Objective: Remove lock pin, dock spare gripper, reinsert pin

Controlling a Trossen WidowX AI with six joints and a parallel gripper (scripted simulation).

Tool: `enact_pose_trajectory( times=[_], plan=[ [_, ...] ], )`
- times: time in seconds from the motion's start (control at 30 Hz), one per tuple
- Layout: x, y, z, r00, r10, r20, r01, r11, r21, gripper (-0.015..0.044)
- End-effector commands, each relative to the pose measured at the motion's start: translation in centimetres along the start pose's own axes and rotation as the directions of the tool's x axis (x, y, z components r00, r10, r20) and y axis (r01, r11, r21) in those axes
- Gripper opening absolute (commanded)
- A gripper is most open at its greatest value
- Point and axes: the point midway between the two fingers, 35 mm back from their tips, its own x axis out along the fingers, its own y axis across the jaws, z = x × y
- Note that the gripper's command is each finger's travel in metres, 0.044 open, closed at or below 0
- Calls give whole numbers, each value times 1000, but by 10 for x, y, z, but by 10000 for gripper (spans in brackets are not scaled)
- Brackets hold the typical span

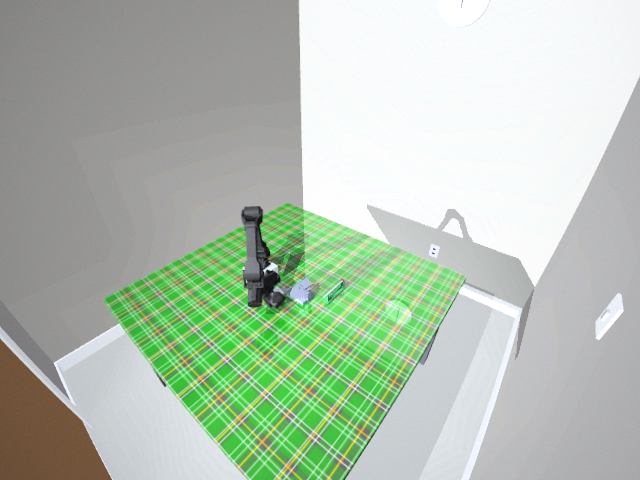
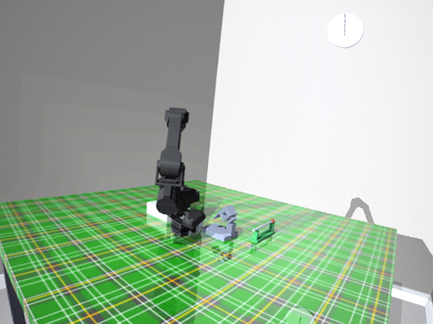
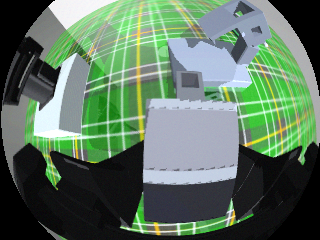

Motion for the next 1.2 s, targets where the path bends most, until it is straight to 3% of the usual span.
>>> enact_pose_trajectory(
  times=[0.0, 0.5, 0.83, 1.17],
  plan=[
    [-21, -6, 8, 1000, -21, -13, 21, 1000, -8, 0],
    [-88, 0, 51, 1000, -21, -13, 21, 1000, -8, 0],
    [-81, 1, 48, 1000, -11, -12, 11, 1000, -4, 0],
    [-65, 8, 62, 991, 118, -71, -112, 990, 80, 0]
  ],
)
